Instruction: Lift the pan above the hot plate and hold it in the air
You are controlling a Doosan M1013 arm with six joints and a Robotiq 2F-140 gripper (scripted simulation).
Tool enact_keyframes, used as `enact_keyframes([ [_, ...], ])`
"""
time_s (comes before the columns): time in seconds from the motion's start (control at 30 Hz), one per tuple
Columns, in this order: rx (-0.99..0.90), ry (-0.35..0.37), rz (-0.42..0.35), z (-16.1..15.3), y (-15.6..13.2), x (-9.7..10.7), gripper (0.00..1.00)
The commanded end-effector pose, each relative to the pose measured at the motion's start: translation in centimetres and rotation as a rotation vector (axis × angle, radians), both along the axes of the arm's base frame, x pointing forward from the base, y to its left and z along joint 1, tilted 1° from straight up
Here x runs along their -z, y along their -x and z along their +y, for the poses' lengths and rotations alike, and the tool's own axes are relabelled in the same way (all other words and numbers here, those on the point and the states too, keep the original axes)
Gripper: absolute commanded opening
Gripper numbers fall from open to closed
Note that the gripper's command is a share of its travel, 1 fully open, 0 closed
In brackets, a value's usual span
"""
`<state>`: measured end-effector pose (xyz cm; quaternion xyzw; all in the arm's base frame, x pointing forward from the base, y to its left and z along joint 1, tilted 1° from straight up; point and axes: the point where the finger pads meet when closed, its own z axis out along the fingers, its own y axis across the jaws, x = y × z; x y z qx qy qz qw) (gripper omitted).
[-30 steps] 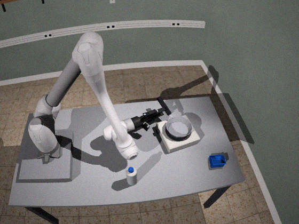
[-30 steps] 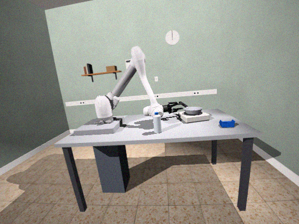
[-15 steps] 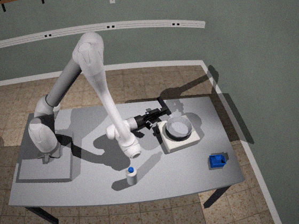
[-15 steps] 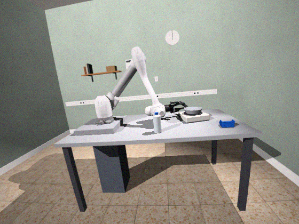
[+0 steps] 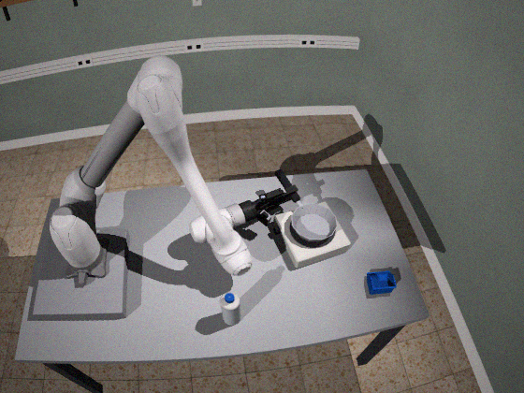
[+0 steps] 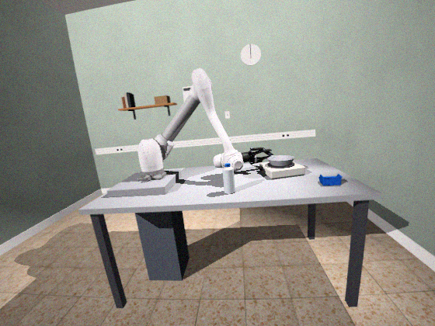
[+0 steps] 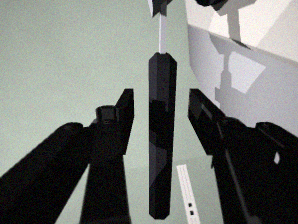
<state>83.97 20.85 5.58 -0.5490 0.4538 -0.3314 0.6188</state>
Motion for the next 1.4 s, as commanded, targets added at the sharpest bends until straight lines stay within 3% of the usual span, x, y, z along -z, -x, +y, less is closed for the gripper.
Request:
enact_keyframes([
  [0.0, 0.000, 0.000, -0.001, 0.2, -0.4, -0.1, 0.41],
  [1.37, 0.000, 0.000, -0.001, 0.6, -1.6, -0.1, 0.41],
])
